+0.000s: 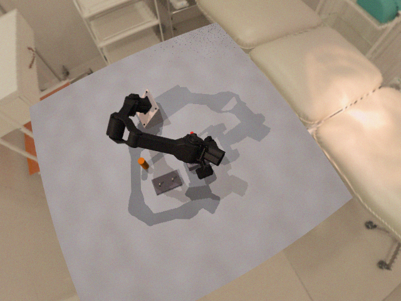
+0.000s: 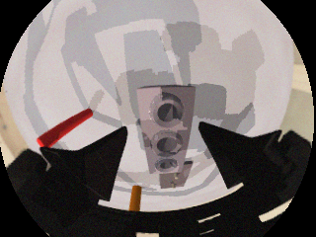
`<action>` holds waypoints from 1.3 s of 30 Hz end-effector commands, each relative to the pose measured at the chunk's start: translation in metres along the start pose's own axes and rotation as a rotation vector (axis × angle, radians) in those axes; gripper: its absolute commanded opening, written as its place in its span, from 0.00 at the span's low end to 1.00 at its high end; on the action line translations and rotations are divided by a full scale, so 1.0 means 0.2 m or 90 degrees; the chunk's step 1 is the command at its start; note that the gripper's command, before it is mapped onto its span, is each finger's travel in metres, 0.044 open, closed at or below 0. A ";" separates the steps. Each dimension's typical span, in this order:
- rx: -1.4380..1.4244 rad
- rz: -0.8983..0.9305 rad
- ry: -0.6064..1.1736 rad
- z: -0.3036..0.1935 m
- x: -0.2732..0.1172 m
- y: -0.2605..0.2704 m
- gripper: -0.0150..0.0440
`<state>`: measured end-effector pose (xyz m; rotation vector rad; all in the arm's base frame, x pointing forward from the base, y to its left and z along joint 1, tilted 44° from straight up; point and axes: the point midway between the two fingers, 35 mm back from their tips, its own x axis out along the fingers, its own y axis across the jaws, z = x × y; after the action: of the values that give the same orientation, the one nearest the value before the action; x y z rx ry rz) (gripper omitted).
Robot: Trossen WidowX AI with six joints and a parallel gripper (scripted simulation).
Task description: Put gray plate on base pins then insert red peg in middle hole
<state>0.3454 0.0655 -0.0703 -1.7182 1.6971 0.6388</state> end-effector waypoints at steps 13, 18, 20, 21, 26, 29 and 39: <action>-0.003 -0.002 0.003 -0.01 0.07 0.00 0.73; -0.003 -0.002 0.003 -0.01 0.07 0.00 0.51; -0.003 -0.002 0.003 -0.01 0.07 0.00 0.49; -0.003 -0.002 0.003 -0.01 0.07 0.00 0.48; -0.003 -0.002 0.003 -0.01 0.07 0.00 0.35; -0.003 -0.002 0.002 0.00 0.03 0.00 0.25; -0.003 -0.002 -0.001 0.00 -0.12 -0.01 0.25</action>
<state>0.3459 0.0735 -0.0610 -1.7272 1.7057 0.6444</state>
